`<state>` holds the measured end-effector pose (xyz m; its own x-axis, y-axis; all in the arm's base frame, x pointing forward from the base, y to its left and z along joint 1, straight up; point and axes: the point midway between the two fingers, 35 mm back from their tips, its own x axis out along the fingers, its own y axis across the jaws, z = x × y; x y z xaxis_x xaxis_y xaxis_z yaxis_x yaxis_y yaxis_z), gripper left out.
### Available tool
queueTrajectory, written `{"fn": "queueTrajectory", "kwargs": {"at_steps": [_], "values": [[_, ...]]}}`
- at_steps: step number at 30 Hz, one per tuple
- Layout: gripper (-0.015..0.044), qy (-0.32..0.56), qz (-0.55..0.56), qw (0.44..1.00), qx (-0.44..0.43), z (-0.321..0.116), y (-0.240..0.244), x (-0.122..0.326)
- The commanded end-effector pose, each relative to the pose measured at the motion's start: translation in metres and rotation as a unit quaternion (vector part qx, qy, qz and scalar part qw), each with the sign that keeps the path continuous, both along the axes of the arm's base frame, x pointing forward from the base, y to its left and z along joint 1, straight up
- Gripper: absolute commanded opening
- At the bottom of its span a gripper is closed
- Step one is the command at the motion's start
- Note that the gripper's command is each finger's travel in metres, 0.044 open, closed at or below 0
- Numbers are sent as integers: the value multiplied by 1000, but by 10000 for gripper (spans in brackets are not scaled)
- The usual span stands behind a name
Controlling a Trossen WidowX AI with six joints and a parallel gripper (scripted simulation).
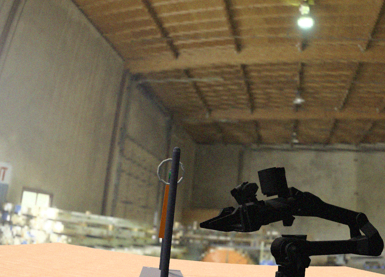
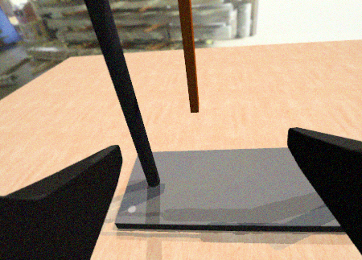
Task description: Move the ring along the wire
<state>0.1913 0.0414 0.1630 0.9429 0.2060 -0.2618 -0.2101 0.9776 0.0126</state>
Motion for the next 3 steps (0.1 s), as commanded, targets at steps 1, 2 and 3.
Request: {"fn": "queueTrajectory", "kwargs": {"at_steps": [1,2,3], "values": [[440,1,2,1000,0,0,0,0],[440,1,2,1000,0,0,0,0],[440,1,2,1000,0,0,0,0]]}}
